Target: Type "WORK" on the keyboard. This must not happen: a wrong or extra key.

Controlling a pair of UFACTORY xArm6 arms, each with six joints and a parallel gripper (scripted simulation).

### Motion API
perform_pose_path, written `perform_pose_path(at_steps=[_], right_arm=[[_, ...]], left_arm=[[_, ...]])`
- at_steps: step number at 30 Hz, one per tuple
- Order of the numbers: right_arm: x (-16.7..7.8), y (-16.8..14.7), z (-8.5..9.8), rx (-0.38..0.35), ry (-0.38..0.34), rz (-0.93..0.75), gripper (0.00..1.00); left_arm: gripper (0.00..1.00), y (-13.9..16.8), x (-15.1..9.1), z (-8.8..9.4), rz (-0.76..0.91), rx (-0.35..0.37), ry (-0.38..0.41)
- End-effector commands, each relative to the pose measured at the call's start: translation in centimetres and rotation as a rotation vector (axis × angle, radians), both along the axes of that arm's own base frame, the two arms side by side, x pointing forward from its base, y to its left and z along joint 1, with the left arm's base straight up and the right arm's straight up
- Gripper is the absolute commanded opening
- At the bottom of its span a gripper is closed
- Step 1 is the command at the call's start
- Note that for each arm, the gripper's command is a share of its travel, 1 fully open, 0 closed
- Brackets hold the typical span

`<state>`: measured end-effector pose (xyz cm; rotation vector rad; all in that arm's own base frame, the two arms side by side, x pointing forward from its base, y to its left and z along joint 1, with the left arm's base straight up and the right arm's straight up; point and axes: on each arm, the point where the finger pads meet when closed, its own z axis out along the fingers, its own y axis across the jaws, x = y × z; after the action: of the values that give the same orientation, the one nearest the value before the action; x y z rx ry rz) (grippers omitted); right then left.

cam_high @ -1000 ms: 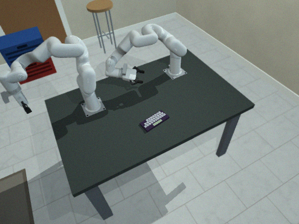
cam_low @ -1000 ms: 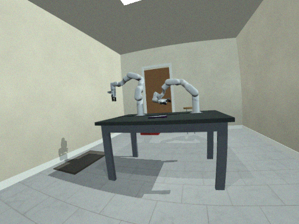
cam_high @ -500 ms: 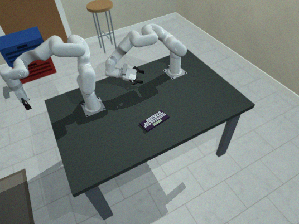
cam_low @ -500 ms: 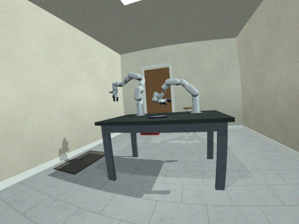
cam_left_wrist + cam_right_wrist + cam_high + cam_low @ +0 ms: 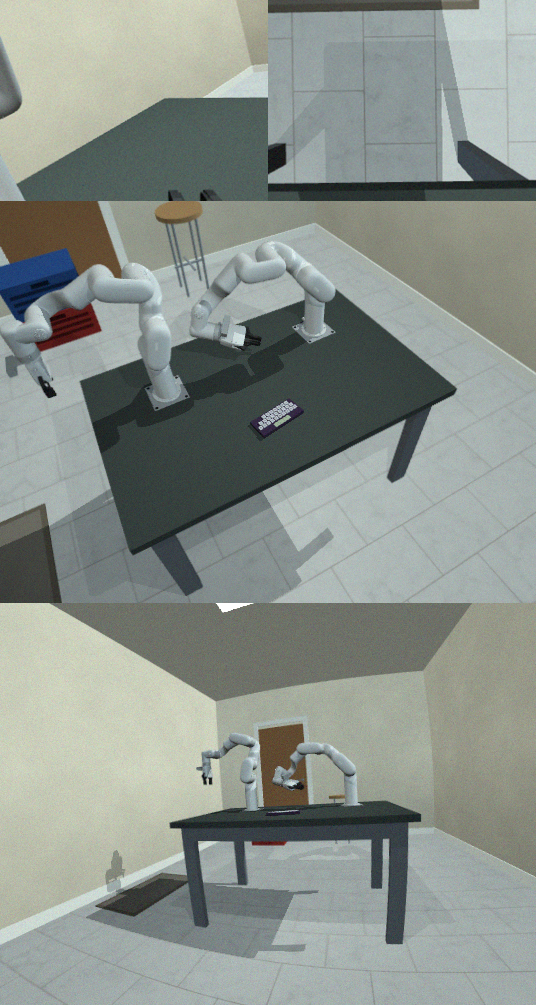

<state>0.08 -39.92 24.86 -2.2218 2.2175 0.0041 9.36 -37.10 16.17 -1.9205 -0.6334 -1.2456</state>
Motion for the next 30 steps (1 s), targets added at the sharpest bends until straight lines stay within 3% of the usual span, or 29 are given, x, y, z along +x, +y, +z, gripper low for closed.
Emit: perform_pose_path(at_steps=[1,5,9,14,15,17,18,22,24,27,28,30], right_arm=[[0.0,-0.1,0.1,-0.004,0.0,0.0,1.0],[0.0,-0.1,0.1,-0.004,0.0,0.0,1.0],[0.0,-0.1,0.1,-0.004,0.0,0.0,1.0],[0.0,-0.1,0.1,-0.004,0.0,0.0,1.0],[0.0,-0.1,0.1,-0.004,0.0,0.0,1.0],[0.0,-0.1,0.1,-0.004,0.0,0.0,1.0],[0.0,-0.1,0.1,-0.004,0.0,0.0,1.0],[0.0,-0.1,0.1,-0.004,0.0,0.0,1.0],[0.0,-0.1,0.1,-0.004,0.0,0.0,1.0],[0.0,-0.1,0.1,-0.004,0.0,0.0,1.0],[0.0,-0.1,0.1,-0.004,0.0,0.0,1.0],[0.0,-0.1,0.1,-0.004,0.0,0.0,1.0]], left_arm=[[0.0,-0.5,3.1,-0.3,-0.034,-0.13,0.164],[0.0,-0.5,3.1,-0.3,-0.034,-0.13,0.164],[0.0,-1.1,5.9,-0.7,-0.069,-0.252,0.319],[0.0,-1.3,7.1,-0.8,-0.082,-0.299,0.377],[0.0,-1.4,8.4,-1.1,-0.094,-0.349,0.445],[0.0,-1.4,8.4,-1.1,-0.094,-0.349,0.445],[0.0,-1.6,9.7,-1.2,-0.109,-0.402,0.512],[0.0,-1.6,9.7,-1.2,-0.109,-0.402,0.512],[0.0,-1.9,12.3,-1.7,-0.136,-0.506,0.65],[0.0,-1.9,12.3,-1.7,-0.136,-0.506,0.65],[0.0,-2.0,13.6,-1.8,-0.151,-0.557,0.711],[0.0,-2.0,13.6,-1.8,-0.151,-0.557,0.711]])
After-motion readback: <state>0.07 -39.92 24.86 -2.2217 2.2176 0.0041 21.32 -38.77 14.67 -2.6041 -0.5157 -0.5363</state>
